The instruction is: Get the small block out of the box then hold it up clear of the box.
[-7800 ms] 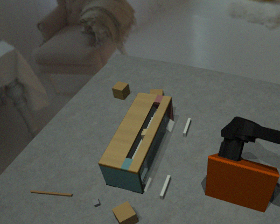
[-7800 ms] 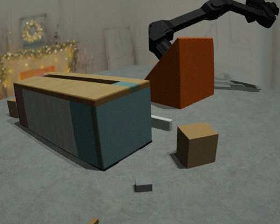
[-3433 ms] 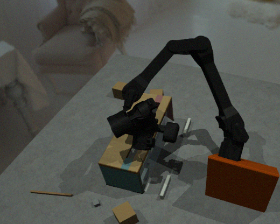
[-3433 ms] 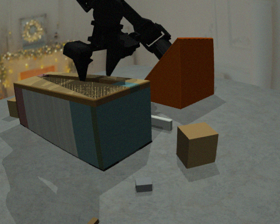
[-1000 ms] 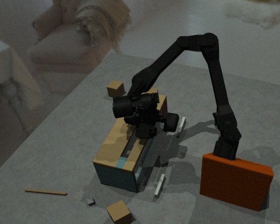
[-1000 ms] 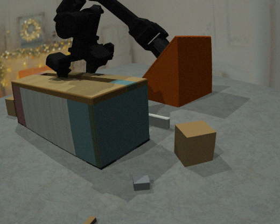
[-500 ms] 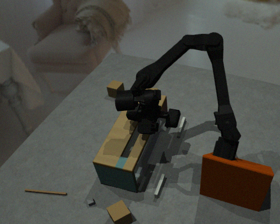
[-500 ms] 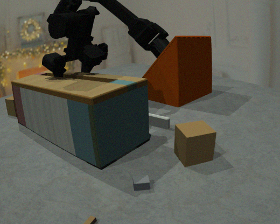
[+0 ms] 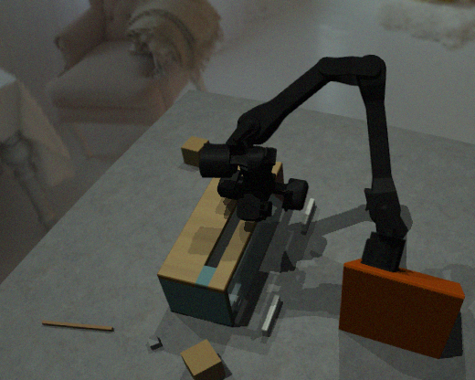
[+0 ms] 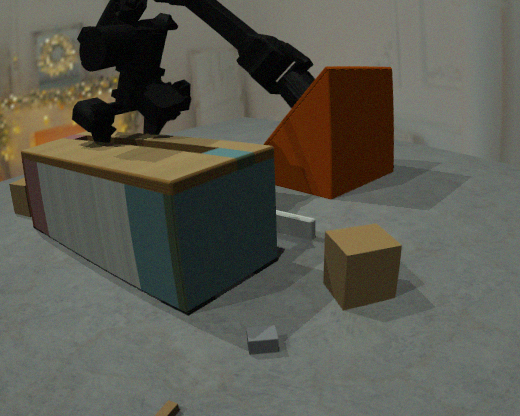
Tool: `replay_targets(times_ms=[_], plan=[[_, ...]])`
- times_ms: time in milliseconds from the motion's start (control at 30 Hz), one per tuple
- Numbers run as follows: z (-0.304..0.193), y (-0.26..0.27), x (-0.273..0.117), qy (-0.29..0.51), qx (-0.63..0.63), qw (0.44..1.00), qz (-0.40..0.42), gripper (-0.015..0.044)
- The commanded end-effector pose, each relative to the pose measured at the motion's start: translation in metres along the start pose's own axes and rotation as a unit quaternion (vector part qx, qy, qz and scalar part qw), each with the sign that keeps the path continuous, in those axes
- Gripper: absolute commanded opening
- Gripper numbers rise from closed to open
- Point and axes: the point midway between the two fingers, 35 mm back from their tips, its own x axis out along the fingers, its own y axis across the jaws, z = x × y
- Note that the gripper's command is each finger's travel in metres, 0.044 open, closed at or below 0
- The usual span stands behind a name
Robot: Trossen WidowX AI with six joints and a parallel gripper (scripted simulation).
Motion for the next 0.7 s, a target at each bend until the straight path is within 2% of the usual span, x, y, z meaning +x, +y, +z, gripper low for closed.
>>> replay_targets(times_ms=[0, 667], plan=[[-0.006, 0.002, 0.005, 0.003, 0.001, 1.000, 0.005, 0.0400], [-0.034, 0.002, 0.014, 0.003, 0.001, 1.000, 0.005, 0.0400]])
